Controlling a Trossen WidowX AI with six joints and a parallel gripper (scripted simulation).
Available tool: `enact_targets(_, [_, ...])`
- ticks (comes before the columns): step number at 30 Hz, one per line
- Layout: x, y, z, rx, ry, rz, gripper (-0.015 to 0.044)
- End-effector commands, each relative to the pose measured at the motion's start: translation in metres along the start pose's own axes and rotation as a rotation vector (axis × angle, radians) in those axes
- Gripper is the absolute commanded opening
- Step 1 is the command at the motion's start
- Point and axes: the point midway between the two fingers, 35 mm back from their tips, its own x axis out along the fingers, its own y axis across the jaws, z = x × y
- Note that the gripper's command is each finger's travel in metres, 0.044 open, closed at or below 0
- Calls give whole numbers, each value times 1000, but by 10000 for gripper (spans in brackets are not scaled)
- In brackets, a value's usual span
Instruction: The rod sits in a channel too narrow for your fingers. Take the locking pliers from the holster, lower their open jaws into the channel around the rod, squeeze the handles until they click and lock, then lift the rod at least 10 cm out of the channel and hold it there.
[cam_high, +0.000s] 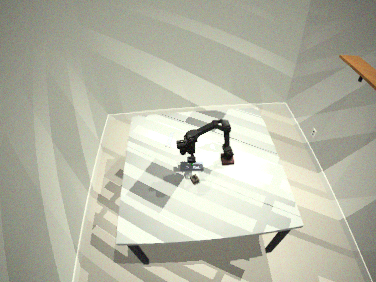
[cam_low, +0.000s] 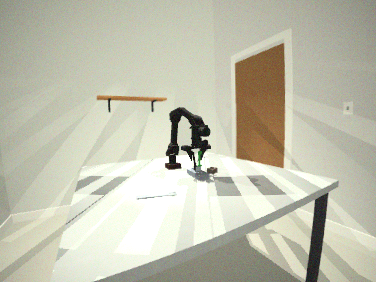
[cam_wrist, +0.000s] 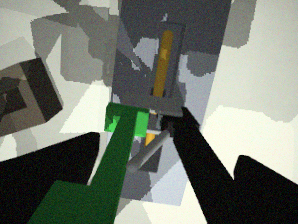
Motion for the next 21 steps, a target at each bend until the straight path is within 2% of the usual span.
enact_targets(1, [1, 0, 1, 6, -3, -2, 306])
enact_targets(21, [1, 2, 1, 6, -3, -2, 279])
